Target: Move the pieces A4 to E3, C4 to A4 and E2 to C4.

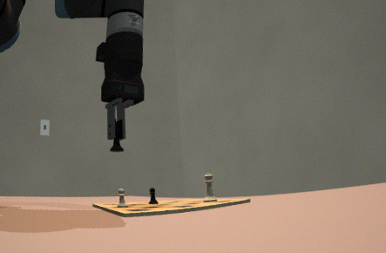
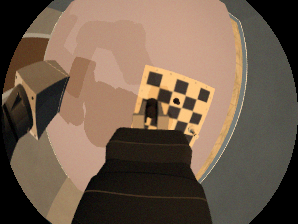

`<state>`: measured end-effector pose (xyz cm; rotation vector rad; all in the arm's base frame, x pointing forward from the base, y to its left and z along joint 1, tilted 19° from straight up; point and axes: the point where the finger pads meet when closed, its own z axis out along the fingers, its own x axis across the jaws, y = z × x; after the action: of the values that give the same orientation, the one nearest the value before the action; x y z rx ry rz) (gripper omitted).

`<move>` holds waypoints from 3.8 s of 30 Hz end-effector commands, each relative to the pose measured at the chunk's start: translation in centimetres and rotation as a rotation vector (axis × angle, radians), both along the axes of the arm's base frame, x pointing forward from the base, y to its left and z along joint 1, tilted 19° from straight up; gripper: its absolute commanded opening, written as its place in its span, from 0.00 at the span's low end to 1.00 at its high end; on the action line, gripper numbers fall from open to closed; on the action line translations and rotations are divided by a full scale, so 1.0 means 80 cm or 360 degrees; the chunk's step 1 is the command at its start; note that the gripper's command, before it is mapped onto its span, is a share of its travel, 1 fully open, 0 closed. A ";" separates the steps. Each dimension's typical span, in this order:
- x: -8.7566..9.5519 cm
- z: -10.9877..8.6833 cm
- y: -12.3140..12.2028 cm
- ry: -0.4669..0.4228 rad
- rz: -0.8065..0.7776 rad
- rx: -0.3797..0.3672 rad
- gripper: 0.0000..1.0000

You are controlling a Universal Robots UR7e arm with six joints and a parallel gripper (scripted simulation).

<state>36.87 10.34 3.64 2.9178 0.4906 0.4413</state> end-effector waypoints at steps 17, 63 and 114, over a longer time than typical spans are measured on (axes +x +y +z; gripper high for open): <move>0.093 0.039 -0.074 -0.0038 -0.0315 0.0102 0.00; 0.131 -0.074 -0.086 -0.0039 -0.0314 0.0101 0.00; 0.131 -0.077 -0.086 -0.0037 -0.0314 0.0101 0.00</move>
<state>47.13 3.59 -2.48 2.9798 0.1861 0.4662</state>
